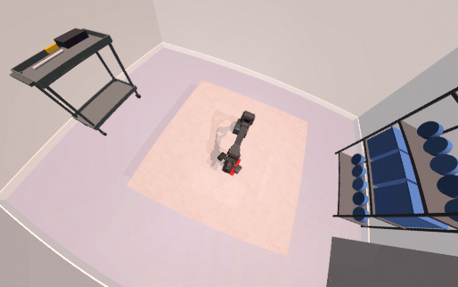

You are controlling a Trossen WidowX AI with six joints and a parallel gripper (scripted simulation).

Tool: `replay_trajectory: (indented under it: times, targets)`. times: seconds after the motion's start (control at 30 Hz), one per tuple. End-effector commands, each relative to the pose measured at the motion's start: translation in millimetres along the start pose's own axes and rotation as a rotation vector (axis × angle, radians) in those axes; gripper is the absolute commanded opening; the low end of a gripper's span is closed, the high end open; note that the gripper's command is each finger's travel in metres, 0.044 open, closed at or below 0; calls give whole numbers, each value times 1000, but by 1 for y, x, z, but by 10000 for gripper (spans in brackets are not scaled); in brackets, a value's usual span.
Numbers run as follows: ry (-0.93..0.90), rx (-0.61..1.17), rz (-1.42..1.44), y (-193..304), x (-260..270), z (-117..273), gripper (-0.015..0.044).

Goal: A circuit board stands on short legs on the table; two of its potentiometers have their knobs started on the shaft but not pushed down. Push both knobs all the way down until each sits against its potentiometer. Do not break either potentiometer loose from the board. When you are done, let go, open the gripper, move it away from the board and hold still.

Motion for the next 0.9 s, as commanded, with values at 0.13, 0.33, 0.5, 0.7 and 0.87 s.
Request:
replay_trajectory:
  times: [0.13, 0.33, 0.5, 0.7, 0.87]
  targets:
    - [-8, -10, 3, 2, 0, -21, 0]
    - [-8, -10, 3, 2, 0, -22, 0]
    - [-8, -10, 3, 2, 0, -23, 0]
    - [-8, -10, 3, 2, 0, -23, 0]
    - [-8, -10, 3, 2, 0, -24, 0]
Point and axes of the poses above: the point midway between the two fingers, 35 mm back from their tips, its own z axis back along the fingers, its own x axis across the jaws, y = z × x, the point moved 1 cm from there along z, back along the fingers, and after that the axes turned 8 degrees about -z, right-handed, at the moved point
